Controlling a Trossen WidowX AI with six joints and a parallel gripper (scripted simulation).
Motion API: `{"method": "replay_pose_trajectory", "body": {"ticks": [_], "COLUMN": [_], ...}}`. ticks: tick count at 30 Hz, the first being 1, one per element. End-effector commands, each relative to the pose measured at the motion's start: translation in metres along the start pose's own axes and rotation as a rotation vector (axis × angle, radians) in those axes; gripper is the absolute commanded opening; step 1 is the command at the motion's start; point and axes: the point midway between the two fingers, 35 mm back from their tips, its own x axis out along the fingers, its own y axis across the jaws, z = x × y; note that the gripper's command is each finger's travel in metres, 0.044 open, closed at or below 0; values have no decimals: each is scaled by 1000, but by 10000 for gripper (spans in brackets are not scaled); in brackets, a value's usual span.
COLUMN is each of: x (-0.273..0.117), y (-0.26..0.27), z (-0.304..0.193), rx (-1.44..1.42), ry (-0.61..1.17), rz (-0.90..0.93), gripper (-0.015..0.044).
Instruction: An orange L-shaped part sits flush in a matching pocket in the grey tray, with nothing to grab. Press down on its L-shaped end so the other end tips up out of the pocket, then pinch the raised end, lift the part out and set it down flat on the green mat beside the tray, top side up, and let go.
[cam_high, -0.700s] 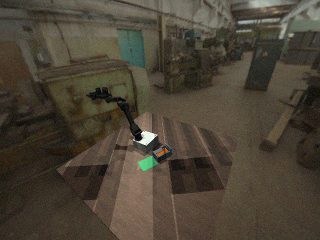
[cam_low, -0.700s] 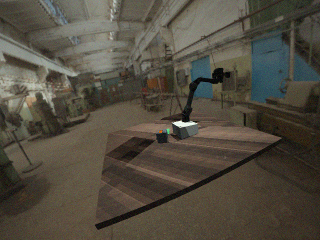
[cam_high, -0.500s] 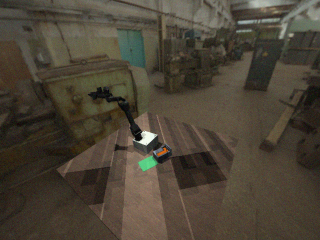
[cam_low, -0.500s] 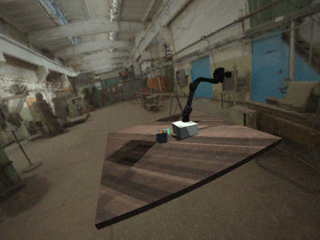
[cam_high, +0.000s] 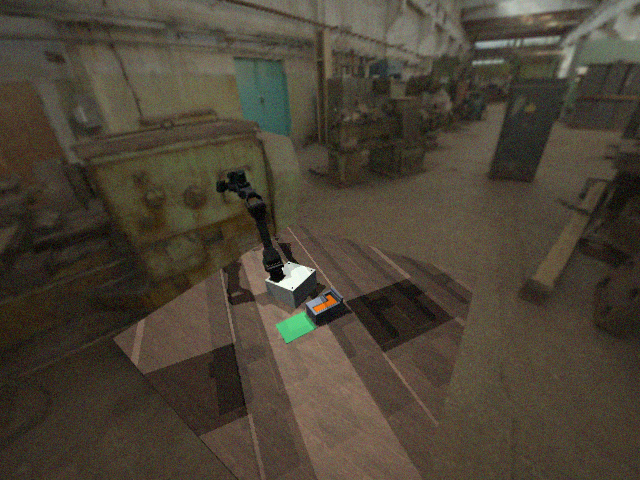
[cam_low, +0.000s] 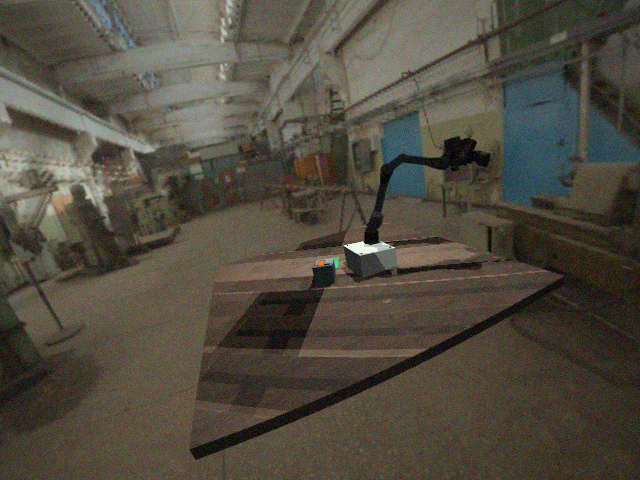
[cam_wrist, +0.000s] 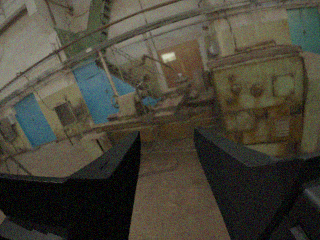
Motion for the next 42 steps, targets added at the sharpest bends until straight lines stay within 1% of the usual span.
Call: {"method": "replay_pose_trajectory", "body": {"ticks": [1,7,12,17,23,28,32,37,42], "x": [-39,-110,-180,-260,-362,-449,-520,-604,-682], "y": [-65,-147,-203,-245,-278,-287,-282,-261,-226], "z": [1,2,1,-5,-15,-28,-40,-63,-87], "rx": [52,118,188,270,387,467,568,702,869], "ry": [17,33,28,21,2,-12,-45,-79,-151], "rz": [-189,-434,-647,-854,-1099,-1293,-1448,-1638,-1817], "gripper": [180,180,180,180,180,180,180,180,180]}}
